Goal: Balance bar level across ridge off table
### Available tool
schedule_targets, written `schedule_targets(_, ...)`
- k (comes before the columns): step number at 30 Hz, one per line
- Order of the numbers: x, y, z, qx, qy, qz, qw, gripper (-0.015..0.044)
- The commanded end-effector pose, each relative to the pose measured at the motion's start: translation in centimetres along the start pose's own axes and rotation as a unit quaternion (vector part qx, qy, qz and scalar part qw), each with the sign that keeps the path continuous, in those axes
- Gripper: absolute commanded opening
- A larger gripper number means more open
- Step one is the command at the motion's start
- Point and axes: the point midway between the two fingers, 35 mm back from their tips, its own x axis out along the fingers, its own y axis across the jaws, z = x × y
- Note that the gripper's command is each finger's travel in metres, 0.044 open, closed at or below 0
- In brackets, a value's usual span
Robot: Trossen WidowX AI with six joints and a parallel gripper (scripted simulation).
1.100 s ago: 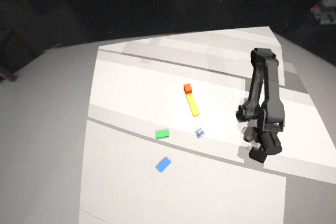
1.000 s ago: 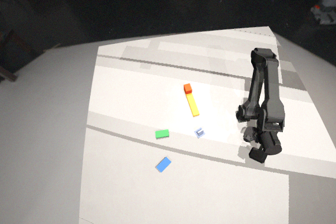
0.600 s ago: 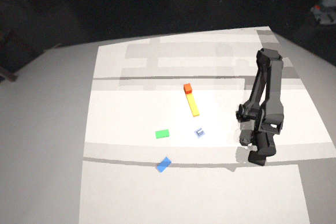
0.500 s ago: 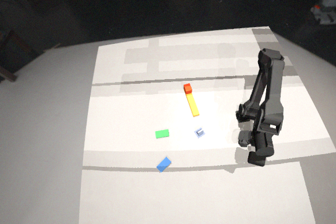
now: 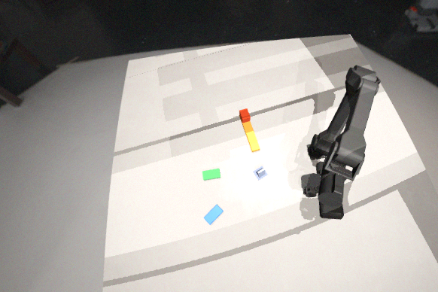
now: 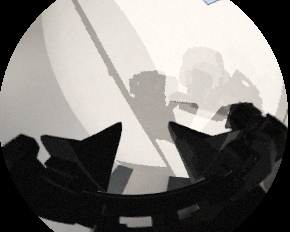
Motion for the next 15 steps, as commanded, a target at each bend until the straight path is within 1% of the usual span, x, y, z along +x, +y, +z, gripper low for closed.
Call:
schedule_targets(1,-0.3,0.3,1.1,-0.034,-0.014,-0.006,0.999,0.0315)
schedule_targets(15,-2.0,0.9,5.3,-0.149,-0.057,-0.024,0.987,0.0315)
